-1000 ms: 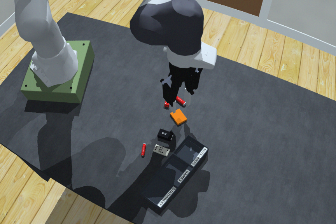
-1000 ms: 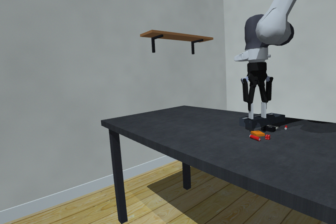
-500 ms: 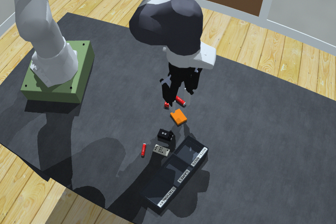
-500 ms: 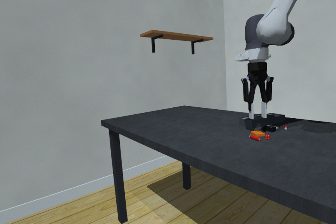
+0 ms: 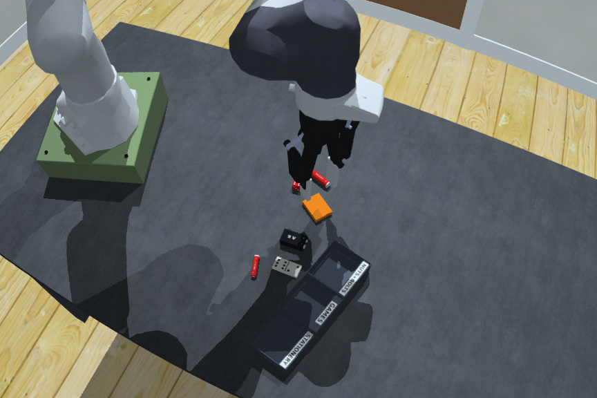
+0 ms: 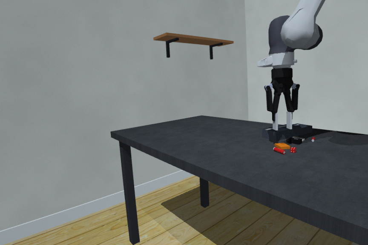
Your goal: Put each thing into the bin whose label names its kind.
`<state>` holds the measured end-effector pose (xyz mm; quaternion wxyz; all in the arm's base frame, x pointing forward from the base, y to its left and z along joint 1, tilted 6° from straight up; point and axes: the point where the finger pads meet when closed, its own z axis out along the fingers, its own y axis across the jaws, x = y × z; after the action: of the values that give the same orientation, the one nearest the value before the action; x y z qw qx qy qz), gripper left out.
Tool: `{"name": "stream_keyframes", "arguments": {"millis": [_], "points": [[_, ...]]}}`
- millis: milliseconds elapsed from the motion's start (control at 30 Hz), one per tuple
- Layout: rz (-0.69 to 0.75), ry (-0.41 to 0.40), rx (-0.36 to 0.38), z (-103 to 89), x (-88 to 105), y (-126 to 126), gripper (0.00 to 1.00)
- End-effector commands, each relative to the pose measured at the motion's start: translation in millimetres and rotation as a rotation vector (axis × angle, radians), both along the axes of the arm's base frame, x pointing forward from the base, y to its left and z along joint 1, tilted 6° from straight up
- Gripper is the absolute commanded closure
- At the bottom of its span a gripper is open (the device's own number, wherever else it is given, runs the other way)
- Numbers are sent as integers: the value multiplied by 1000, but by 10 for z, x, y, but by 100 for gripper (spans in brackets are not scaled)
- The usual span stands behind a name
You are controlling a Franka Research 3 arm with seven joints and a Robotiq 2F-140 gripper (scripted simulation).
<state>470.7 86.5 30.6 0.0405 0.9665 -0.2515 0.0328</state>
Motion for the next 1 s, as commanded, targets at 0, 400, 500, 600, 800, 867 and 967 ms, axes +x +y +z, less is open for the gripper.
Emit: {"name": "stream_keyframes", "arguments": {"millis": [0,400,500,600,800,867,967], "points": [[-1,-3,0,4,3,0,67],[-1,-3,0,-393,43,-30,67],[-1,-3,0,-512,64,-38,67],[-1,-3,0,-572,80,-41,67],[-1,-3,0,-598,91,-41,67],[-1,-3,0,-624,89,-45,67],[-1,-3,0,-664,83,-51,67]]}}
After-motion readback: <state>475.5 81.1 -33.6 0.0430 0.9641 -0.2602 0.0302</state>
